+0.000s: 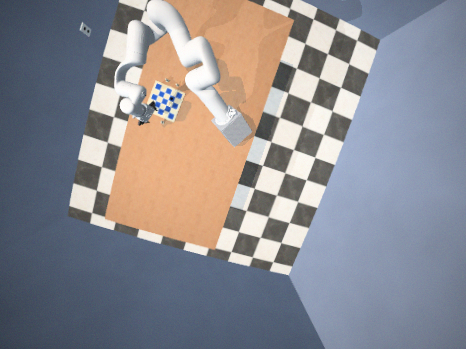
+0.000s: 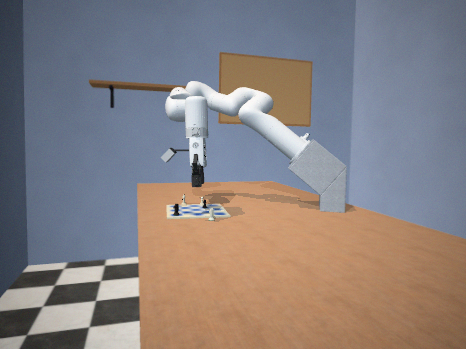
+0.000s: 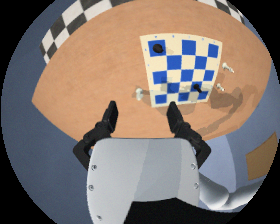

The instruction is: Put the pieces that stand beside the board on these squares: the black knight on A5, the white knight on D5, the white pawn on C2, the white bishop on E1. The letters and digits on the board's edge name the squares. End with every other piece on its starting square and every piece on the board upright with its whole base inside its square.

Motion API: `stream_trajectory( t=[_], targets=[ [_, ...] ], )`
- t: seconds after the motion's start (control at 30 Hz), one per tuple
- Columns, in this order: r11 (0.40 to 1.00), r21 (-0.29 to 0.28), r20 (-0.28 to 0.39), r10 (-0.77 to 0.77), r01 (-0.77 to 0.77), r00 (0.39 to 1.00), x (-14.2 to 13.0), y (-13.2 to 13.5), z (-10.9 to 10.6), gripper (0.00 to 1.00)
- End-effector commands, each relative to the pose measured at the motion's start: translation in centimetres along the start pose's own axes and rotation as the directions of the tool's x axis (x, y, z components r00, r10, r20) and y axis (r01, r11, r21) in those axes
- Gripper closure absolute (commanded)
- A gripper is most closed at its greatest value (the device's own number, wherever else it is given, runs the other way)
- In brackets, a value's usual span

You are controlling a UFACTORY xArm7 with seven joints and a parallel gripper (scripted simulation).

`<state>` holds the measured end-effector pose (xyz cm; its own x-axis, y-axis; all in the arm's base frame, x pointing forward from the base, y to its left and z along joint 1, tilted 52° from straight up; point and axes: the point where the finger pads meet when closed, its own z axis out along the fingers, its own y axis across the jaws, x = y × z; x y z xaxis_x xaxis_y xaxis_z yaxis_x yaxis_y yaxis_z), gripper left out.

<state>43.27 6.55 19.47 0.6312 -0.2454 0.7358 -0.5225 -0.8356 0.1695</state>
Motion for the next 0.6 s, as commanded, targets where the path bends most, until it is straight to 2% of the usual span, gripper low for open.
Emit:
stream_trajectory(
  t=[0.0,0.13,0.2,0.23,0.37,0.57],
  targets=[
    [0.962,0.002,-0.022,0.274,-0.274,0.962,-2.3,-0.7,0.4,0.0],
    [0.904,0.005,-0.016,0.428,-0.428,0.903,-3.5,-0.8,0.6,0.0],
    [0.904,0.005,-0.016,0.428,-0.428,0.903,-3.5,-0.8,0.6,0.0],
    [0.845,0.006,-0.017,0.536,-0.536,0.844,-3.7,-0.9,0.6,0.0],
    [0.754,0.007,-0.019,0.657,-0.657,0.754,-4.3,-0.9,0.7,0.0],
    [0.572,0.019,-0.041,0.82,-0.82,0.571,-4.6,-0.9,0.8,0.0]
  ],
)
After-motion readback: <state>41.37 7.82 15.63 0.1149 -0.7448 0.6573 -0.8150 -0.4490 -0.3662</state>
